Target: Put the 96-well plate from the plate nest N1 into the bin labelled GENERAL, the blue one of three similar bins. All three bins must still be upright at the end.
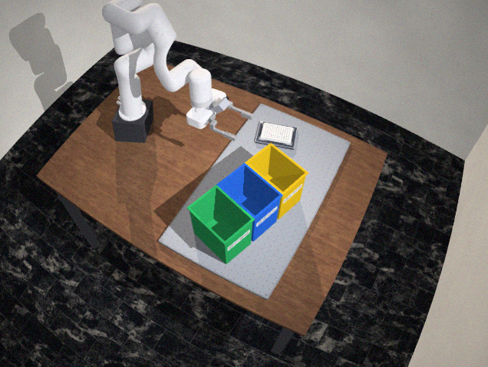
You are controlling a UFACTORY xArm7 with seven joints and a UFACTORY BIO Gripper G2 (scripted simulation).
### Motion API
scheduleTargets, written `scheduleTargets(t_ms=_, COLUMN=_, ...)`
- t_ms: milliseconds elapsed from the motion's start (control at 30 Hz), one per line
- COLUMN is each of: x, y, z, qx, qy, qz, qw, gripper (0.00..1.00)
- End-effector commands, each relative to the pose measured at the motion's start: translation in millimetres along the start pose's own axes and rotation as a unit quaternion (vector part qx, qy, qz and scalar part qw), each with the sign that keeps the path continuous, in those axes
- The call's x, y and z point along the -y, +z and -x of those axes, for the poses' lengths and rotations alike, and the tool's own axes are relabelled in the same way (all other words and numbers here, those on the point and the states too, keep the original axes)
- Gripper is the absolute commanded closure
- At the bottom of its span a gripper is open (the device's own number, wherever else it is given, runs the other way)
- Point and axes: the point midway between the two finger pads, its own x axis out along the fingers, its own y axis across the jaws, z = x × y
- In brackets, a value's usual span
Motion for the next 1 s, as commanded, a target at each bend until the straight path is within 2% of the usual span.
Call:
scheduleTargets(t_ms=0, x=-5, y=0.9, z=-2, qx=0.002, qy=0.017, qz=0.0, qw=1.0, gripper=0.63)
scheduleTargets(t_ms=100, x=-19, y=-2.6, z=-4, qx=0.002, qy=0.067, qz=0.0, qw=0.998, gripper=0.63)
scheduleTargets(t_ms=167, x=-19, y=-2.6, z=-4, qx=0.002, qy=0.067, qz=0.0, qw=0.998, gripper=0.63)
scheduleTargets(t_ms=333, x=-43, y=-8.5, z=-8, qx=0.002, qy=0.15, qz=0.001, qw=0.989, gripper=0.63)
scheduleTargets(t_ms=967, x=-125, y=-28.5, z=-21, qx=0.002, qy=0.151, qz=0.0, qw=0.989, gripper=0.63)
